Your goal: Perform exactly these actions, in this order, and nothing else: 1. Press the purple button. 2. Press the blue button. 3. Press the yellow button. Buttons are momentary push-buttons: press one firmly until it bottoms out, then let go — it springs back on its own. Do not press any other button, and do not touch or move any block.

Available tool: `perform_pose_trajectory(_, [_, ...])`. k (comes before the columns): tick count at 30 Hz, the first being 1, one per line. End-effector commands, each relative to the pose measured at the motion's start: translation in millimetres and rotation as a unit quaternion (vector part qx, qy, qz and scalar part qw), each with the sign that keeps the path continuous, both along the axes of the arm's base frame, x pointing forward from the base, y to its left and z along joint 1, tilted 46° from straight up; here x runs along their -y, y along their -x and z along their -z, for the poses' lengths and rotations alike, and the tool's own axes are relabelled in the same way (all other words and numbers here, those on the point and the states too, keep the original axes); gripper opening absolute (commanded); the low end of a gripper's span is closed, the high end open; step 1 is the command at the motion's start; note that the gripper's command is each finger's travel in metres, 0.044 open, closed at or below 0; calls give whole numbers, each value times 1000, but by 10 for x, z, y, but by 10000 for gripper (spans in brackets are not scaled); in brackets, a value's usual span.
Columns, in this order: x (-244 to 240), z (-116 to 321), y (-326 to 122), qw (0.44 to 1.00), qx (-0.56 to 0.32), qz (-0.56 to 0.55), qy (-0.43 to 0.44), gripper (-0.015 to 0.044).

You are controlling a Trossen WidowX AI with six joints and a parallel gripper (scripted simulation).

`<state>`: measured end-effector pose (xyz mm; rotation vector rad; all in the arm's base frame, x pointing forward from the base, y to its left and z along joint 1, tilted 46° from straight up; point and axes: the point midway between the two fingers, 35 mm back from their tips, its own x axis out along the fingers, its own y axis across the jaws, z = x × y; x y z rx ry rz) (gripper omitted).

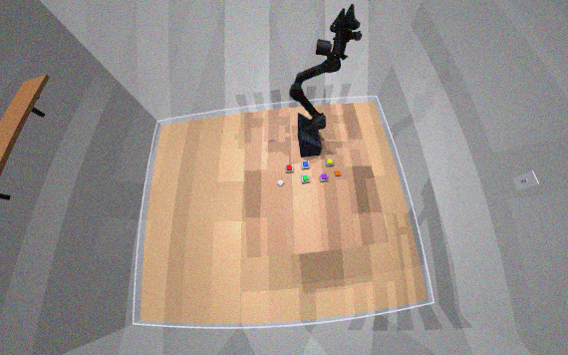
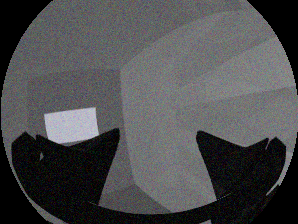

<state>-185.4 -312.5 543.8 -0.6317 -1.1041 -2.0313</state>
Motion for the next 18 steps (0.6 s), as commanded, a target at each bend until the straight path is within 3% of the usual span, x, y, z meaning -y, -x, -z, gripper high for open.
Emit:
perform_pose_trajectory(1, [-40, -23, 5, 1000, -4, -1, 8, 400])
perform_pose_trajectory(4, [-726, -386, -22, 990, -32, -17, 134, 400])
perform_pose_trajectory(11, [-1604, -721, -218, 956, -66, -47, 282, 400])
perform_pose_trajectory(18, [-2741, -931, -701, 874, -146, -106, 451, 400])
